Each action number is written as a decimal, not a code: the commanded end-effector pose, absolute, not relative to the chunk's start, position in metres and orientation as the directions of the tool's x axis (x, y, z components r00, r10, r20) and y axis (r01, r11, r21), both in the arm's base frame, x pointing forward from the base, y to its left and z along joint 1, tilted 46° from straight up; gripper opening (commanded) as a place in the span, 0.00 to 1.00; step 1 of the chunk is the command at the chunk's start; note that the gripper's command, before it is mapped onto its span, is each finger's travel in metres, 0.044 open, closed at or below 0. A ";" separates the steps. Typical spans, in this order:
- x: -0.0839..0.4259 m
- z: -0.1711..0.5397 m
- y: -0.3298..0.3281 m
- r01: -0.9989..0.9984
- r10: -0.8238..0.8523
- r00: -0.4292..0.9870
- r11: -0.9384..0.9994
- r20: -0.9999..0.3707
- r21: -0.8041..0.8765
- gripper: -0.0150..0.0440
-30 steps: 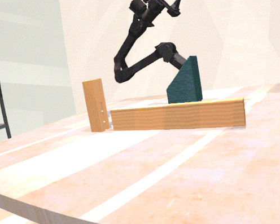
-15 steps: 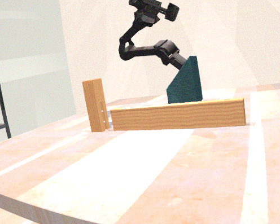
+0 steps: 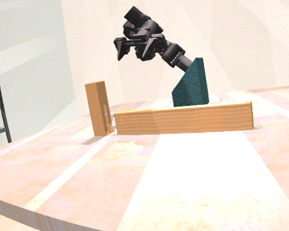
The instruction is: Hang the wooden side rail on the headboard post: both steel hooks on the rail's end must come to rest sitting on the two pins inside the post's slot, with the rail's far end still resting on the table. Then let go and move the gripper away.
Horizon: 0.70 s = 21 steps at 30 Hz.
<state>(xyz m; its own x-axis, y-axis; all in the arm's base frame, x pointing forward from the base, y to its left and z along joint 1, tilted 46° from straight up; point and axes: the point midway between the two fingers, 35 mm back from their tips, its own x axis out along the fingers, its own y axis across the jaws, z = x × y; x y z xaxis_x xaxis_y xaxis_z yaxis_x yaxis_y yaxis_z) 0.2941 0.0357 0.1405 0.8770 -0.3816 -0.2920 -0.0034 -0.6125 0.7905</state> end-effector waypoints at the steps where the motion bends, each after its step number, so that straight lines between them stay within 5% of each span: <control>1: 0.294 0.128 -0.014 -0.195 -0.573 0.771 -0.627 -0.277 0.755 1.00; 6: 0.286 0.119 -0.060 -0.384 -0.729 0.635 -0.585 -0.256 0.715 1.00; 21: 0.286 0.119 -0.060 -0.384 -0.729 0.635 -0.585 -0.256 0.715 1.00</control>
<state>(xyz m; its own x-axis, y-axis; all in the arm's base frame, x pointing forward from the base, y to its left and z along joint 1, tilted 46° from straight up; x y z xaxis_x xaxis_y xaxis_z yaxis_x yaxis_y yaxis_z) 0.2869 -0.0596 0.1186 0.6375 -0.7258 -0.2583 -0.3772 -0.5864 0.7168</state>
